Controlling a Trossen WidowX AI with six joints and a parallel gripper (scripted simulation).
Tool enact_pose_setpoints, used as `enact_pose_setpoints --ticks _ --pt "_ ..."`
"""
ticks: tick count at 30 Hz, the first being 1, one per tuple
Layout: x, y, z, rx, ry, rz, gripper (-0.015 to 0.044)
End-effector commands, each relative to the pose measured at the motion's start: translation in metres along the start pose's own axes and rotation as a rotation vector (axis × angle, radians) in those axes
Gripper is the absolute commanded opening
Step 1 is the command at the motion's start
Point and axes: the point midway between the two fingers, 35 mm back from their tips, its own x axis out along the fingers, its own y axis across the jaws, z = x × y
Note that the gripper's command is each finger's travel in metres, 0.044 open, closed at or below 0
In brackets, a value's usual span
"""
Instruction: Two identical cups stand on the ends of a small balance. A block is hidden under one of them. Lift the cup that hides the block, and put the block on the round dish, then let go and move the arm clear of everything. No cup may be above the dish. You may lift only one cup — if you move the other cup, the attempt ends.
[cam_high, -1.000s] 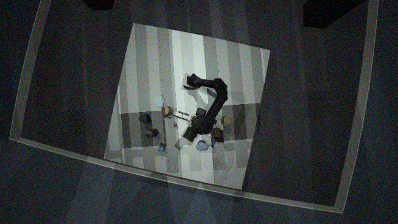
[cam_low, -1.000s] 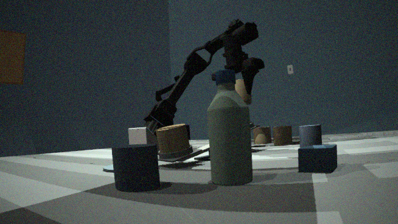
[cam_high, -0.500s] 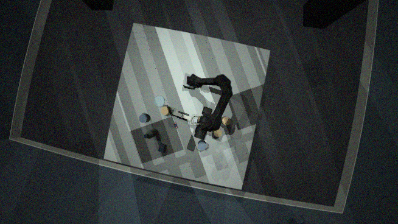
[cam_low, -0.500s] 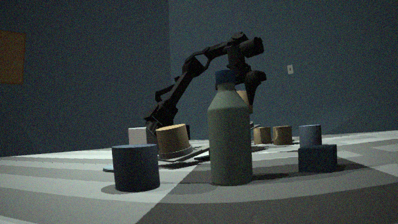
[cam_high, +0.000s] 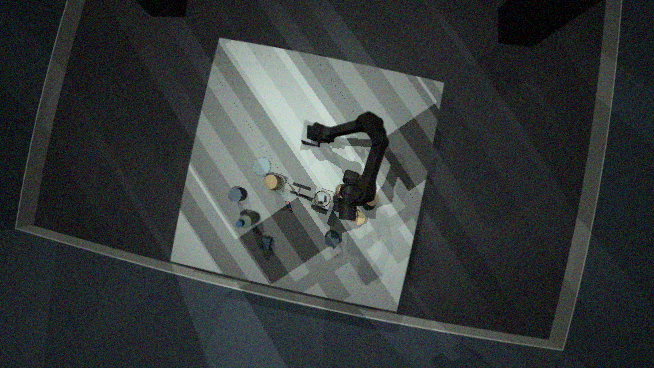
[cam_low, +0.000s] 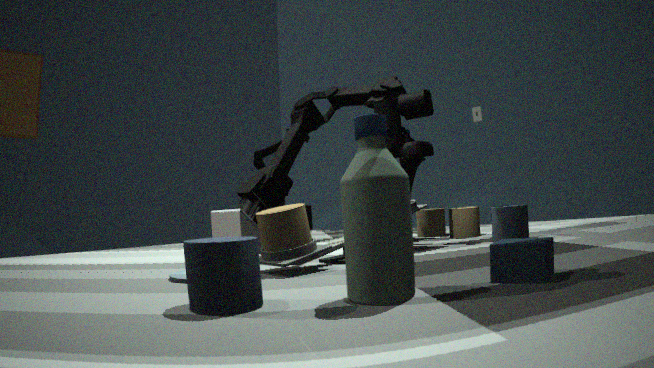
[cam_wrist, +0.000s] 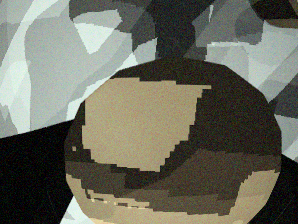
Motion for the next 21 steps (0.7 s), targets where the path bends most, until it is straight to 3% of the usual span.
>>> enact_pose_setpoints --ticks 1,21 --pt "0.010 0.015 0.009 -0.003 -0.006 0.010 0.0000" --pt "0.054 0.041 0.022 -0.019 -0.018 0.026 0.0000"
